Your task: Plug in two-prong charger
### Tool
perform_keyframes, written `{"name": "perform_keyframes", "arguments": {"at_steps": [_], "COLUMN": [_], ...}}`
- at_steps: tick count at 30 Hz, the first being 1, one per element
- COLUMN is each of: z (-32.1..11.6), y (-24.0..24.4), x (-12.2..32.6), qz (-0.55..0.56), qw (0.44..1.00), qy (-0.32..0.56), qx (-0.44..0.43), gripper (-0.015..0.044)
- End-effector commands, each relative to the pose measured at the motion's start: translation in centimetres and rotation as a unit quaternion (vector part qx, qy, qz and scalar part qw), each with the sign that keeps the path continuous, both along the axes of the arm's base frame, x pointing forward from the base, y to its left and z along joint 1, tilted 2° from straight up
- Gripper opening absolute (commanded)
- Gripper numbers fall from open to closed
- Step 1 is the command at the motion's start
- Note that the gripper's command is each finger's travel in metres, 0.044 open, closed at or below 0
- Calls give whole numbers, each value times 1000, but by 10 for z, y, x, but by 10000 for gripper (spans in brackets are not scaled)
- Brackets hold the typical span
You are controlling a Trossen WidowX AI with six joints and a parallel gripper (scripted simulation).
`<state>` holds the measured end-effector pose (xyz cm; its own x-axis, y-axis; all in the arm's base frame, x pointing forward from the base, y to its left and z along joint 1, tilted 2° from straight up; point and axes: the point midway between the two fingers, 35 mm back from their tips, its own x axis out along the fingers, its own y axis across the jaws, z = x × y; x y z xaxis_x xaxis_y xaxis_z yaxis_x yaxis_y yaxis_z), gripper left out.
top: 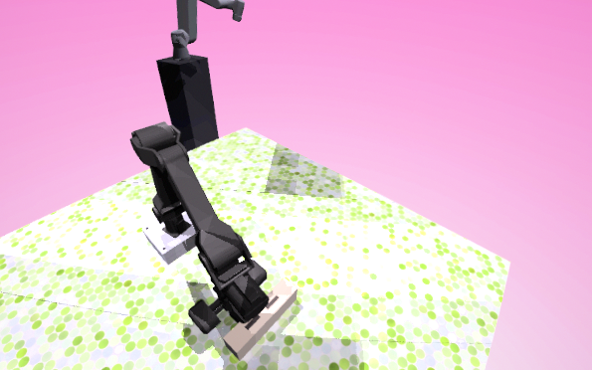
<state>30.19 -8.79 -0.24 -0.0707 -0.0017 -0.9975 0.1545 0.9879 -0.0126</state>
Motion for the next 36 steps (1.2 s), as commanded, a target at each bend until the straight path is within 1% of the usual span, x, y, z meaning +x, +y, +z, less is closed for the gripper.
{"name": "perform_keyframes", "arguments": {"at_steps": [1, 34, 36], "z": [0, -1, 0], "y": [1, 7, 6], "x": [-5, -42, -38], "qz": [2, 2, 0], "qw": [1000, 1000, 1000], "qy": [-1, 1, -3], "qx": [1, 1, 1], "gripper": [440, 440, 440]}}
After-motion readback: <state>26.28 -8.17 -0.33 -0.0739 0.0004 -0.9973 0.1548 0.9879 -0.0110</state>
